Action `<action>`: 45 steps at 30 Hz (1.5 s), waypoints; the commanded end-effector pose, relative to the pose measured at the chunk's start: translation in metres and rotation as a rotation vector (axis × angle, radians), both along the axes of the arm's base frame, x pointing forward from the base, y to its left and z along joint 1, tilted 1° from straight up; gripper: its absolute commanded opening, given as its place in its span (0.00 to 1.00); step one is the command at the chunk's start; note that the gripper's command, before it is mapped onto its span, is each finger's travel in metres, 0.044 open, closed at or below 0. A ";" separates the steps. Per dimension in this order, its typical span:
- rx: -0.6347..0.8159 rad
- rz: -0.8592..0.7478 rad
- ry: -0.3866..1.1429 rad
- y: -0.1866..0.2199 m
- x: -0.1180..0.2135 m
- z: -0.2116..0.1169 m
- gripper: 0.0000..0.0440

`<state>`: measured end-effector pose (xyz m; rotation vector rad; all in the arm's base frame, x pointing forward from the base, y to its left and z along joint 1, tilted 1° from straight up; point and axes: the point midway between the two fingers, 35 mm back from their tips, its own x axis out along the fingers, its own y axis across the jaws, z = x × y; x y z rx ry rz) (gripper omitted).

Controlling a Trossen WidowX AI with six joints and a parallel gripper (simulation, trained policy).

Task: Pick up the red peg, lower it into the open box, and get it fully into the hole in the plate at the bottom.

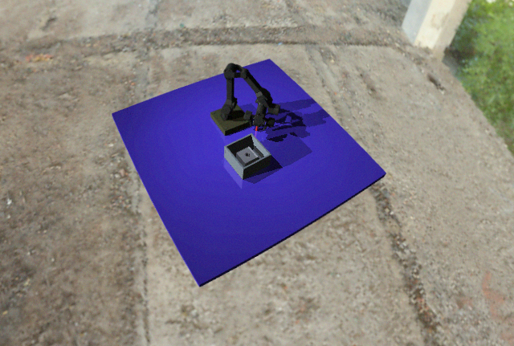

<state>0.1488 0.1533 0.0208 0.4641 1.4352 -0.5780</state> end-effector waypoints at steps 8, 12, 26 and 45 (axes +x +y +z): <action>-0.035 -0.002 0.057 -0.003 -0.004 -0.020 0.25; -0.054 -0.003 0.075 -0.003 -0.004 -0.022 0.06; -0.067 0.015 -0.025 0.000 0.024 0.034 0.00; -0.085 -0.177 -0.175 -0.029 0.083 0.095 0.00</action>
